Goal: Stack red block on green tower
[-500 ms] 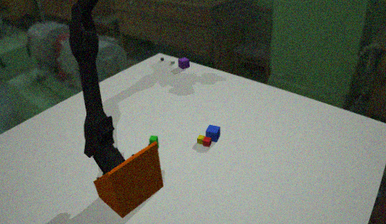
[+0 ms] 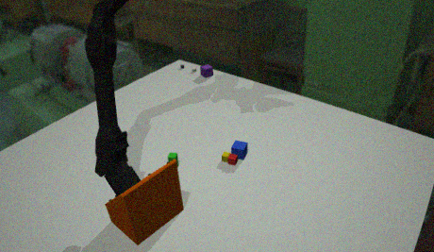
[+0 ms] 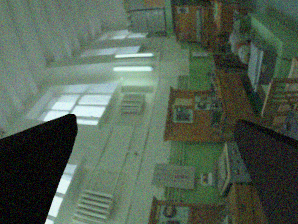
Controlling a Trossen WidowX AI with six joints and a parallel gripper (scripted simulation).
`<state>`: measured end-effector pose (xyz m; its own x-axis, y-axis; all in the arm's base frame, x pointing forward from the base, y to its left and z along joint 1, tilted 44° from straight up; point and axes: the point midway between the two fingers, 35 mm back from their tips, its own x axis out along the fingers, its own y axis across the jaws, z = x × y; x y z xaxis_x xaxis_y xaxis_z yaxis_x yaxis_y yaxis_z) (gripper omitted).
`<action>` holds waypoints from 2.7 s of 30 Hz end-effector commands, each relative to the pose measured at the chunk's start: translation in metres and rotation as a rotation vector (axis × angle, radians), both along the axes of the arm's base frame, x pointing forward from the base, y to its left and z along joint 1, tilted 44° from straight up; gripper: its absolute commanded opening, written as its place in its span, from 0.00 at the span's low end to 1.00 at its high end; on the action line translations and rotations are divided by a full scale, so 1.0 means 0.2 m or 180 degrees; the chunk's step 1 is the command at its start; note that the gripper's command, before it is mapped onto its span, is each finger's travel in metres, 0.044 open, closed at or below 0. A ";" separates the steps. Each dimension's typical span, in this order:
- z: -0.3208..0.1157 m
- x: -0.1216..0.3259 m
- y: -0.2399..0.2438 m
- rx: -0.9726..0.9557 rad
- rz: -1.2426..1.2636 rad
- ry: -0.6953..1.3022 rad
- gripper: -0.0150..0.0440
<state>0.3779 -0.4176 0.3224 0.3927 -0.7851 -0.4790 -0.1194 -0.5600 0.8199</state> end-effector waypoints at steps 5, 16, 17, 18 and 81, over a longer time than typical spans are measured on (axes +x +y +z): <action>-0.35 0.16 0.17 0.0021 0.1182 0.1148 1.00; -0.74 0.28 0.48 -0.0128 0.2937 0.2274 1.00; -0.78 0.28 0.51 -0.0149 0.3115 0.2363 1.00; -0.82 0.29 0.54 -0.0172 0.3295 0.2446 1.00; -1.88 -0.17 2.13 -0.3254 0.9695 0.0614 1.00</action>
<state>0.3443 0.0074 -0.0532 -0.0580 0.6880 -0.7234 -0.4283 0.6374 0.6405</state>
